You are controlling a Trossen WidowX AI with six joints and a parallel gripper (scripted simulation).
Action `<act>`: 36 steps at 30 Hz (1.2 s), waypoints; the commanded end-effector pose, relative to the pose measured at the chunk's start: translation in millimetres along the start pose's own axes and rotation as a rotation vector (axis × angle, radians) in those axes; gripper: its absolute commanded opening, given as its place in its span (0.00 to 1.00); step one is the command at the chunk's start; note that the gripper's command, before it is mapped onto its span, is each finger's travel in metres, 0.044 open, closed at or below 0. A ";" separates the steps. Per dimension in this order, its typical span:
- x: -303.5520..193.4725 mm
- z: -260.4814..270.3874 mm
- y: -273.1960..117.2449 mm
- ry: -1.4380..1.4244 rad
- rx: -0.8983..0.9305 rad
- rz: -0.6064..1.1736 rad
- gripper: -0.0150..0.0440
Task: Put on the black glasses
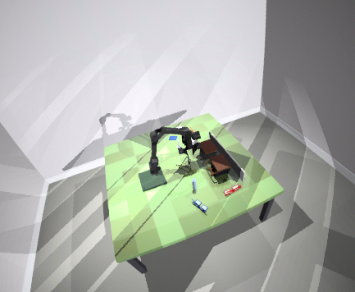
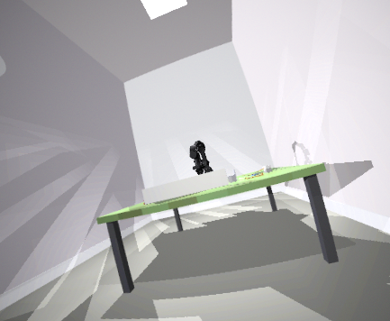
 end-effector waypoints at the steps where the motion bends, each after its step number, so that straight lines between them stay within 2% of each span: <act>1: -46.0 25.2 9.7 0.165 0.016 0.008 0.59; 6: -51.2 29.0 11.3 0.195 0.017 0.009 0.59; 9: -51.2 29.0 11.3 0.195 0.017 0.009 0.46; 19: -51.2 28.7 12.9 0.195 0.017 0.009 0.46; 36: -51.3 25.3 39.9 0.195 0.017 0.009 0.46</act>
Point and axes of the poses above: the point midway between the two fingers, 35 mm back from their tips, its own y axis out along the fingers, its own z axis across the jaws, x = y × z, the point moved 5 cm from there along -y, back along the fingers, and after that the axes turned 10 degrees about y, right-handed, at the moved point
